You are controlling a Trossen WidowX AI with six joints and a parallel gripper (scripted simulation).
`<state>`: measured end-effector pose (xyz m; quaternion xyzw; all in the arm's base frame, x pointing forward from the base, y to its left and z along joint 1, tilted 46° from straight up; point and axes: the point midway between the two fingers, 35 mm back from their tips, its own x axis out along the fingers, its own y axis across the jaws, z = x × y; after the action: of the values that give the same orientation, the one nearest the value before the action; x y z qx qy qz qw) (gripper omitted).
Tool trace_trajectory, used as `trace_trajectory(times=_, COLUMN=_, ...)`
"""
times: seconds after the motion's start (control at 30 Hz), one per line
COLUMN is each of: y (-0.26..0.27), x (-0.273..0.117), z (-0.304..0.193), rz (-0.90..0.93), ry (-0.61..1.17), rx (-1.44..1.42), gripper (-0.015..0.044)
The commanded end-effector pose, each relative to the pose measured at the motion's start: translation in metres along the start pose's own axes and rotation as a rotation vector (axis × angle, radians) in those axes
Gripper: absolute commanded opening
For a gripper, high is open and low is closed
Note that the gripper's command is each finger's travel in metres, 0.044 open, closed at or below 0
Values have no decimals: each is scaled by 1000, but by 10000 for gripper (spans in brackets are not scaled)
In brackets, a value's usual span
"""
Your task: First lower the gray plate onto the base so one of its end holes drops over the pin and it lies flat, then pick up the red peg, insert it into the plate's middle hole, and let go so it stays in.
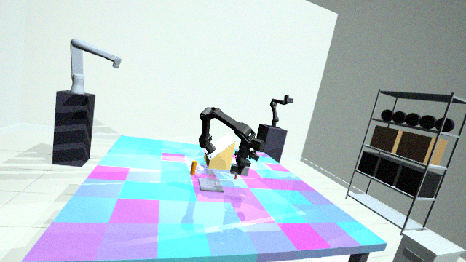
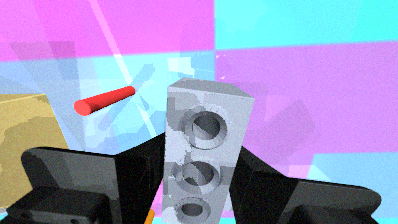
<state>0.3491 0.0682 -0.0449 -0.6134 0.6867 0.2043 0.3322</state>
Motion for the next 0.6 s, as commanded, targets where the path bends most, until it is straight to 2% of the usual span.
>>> trace_trajectory(times=0.0, y=0, x=-14, z=2, rz=-2, ry=-8, rx=5, gripper=0)
trace_trajectory(times=0.57, y=6, x=-61, z=-2, rz=-1, ry=-4, rx=6, gripper=0)
